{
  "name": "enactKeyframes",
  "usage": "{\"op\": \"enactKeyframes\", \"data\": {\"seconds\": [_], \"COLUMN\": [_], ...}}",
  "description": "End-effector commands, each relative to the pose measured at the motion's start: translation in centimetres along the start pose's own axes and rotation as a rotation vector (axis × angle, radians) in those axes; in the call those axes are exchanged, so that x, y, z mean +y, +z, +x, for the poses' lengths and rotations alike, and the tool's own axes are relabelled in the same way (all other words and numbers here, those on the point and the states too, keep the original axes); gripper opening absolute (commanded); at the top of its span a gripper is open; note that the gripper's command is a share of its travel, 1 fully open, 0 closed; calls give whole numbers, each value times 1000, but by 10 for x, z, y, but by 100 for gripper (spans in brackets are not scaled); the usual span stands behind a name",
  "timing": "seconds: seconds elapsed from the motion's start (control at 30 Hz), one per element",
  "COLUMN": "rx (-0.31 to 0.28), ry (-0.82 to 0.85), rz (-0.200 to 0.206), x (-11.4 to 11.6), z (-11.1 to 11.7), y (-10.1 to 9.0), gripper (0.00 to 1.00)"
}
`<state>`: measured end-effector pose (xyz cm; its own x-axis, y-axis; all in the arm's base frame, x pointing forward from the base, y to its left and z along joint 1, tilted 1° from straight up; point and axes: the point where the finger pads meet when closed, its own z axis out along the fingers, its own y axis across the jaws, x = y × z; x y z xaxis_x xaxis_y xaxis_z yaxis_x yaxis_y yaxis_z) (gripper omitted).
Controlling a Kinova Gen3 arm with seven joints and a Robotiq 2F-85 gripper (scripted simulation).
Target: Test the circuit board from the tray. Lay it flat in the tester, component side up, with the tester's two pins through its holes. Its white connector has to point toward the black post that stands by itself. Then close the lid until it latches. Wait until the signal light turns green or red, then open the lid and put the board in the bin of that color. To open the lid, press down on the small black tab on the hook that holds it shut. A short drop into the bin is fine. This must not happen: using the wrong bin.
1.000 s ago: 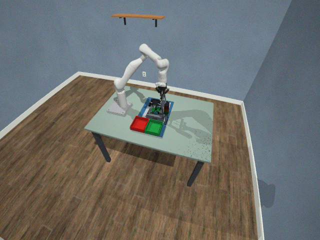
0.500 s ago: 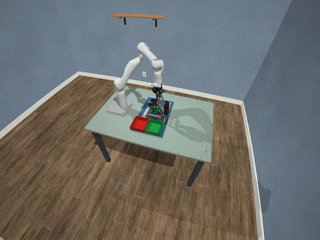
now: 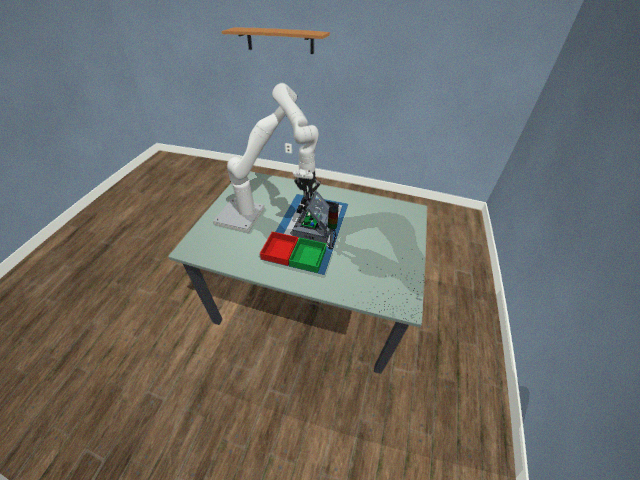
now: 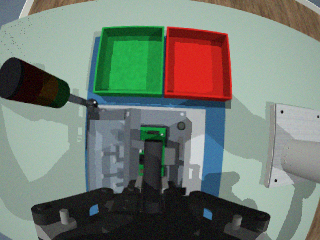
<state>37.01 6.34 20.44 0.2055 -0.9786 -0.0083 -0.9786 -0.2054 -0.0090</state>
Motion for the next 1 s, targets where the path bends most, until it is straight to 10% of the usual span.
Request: {"op": "enactKeyframes", "data": {"seconds": [0.0, 0.97], "rx": [7, 7], "ry": [4, 4], "rz": [-24, -24], "x": [12, 61], "z": [0, 0], "y": [11, 90], "gripper": [0, 0]}}
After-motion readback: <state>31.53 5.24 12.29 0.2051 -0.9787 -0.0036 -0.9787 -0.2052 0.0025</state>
